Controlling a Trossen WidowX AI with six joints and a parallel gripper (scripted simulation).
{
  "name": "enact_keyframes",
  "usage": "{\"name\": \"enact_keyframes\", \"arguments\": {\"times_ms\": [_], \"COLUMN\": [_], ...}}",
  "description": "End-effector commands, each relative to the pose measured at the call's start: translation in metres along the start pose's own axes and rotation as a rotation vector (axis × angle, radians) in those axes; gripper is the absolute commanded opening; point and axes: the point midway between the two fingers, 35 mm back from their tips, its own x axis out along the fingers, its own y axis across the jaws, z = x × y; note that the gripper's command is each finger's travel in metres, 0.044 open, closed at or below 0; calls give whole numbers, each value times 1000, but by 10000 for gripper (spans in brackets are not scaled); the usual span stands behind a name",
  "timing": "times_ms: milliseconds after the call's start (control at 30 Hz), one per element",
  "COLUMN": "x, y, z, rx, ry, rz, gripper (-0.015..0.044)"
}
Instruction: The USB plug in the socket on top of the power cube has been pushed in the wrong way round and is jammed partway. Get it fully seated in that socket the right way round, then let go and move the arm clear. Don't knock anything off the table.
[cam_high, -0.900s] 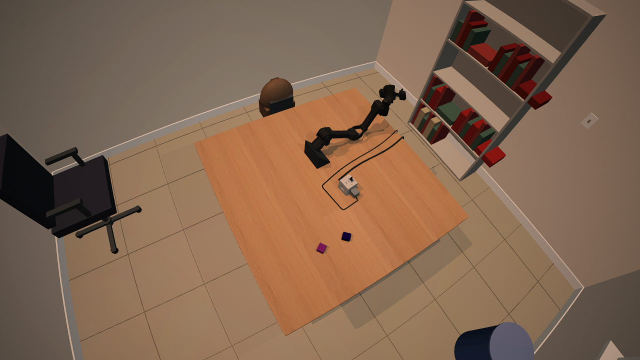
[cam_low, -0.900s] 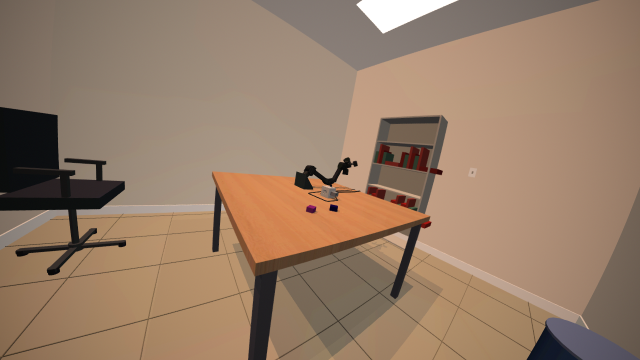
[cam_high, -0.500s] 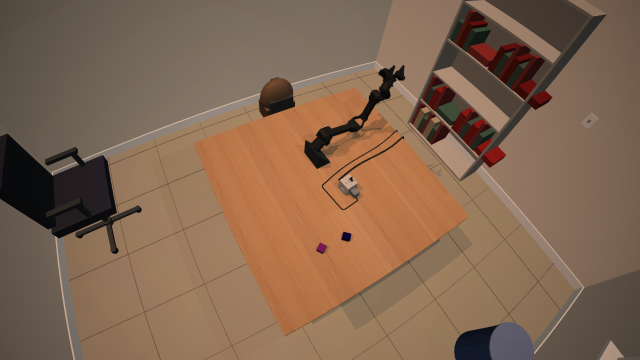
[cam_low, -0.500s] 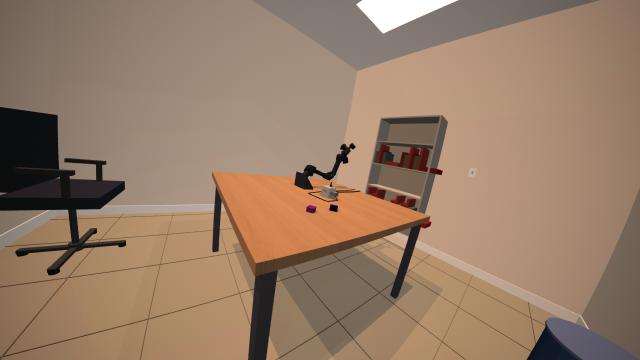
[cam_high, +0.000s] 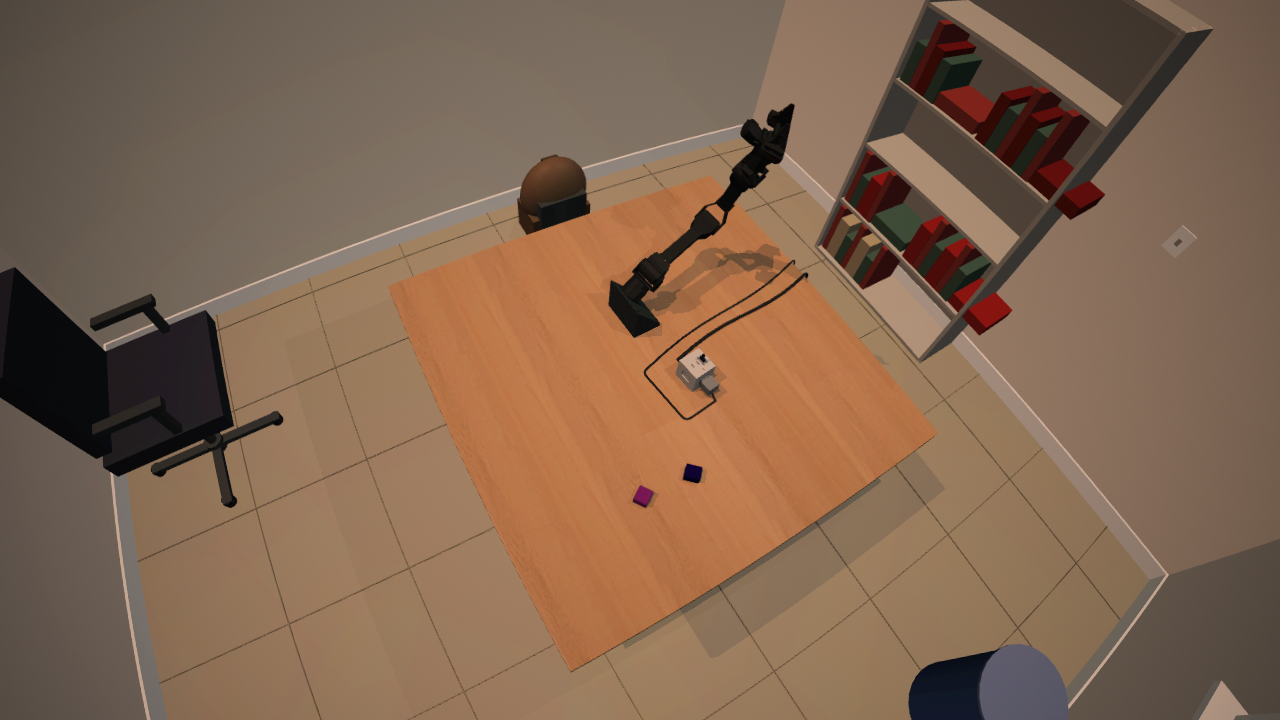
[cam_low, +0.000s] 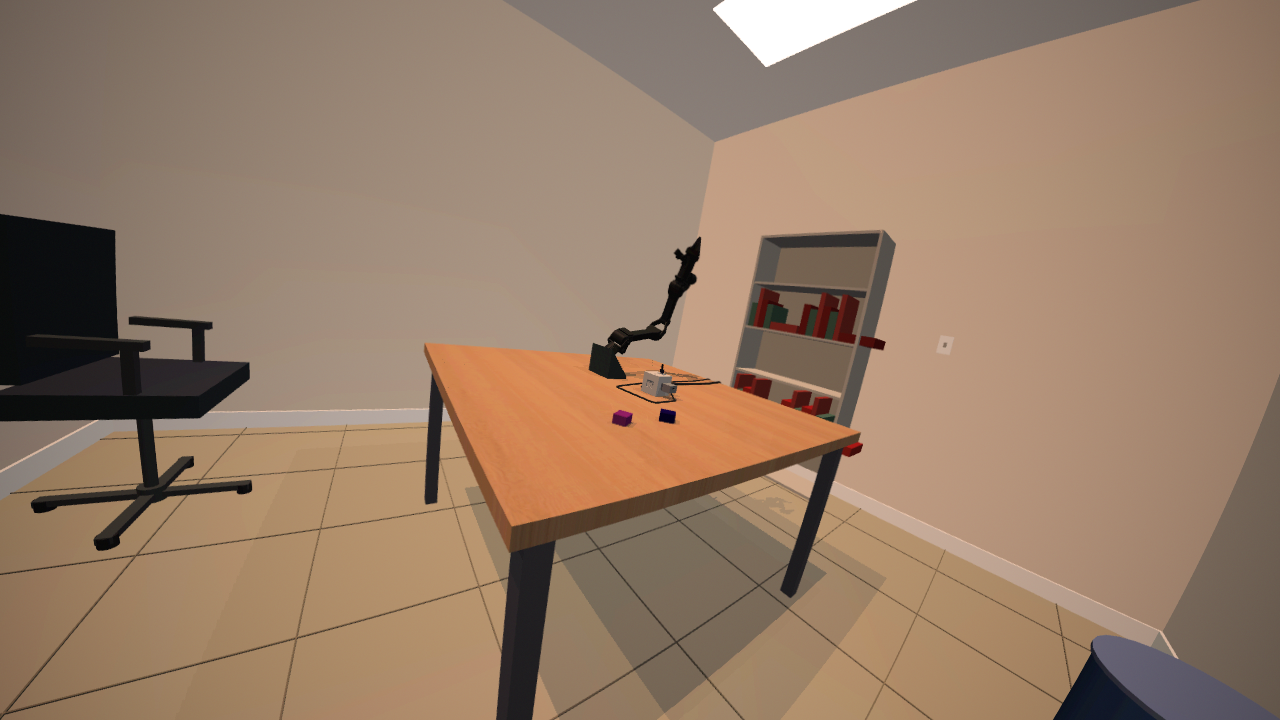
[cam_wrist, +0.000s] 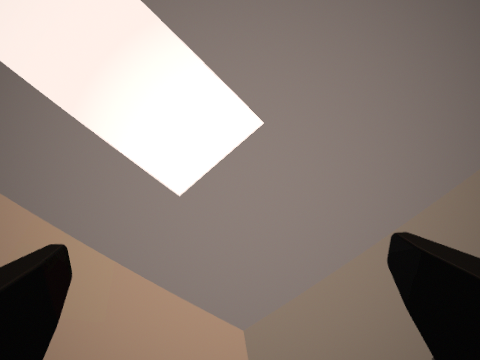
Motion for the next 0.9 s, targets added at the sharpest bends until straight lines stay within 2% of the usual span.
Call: {"name": "enact_keyframes", "arguments": {"times_ms": [0,200,367,500,633,767,867], "x": [13,-1,-56,-125,-212,-310,-384], "y": [-70,-219,-328,-398,-443,-458,-444], "z": [5,-3,-19,-35,-53,-70,-82], "rx": [-68,-147,-186,-196,-169,-76,64], "ry": [23,143,315,494,713,967,1167], "rz": [-197,-662,-1054,-1377,-1710,-2062,-2350], "gripper": [440,440,440,440,440,440,440]}}
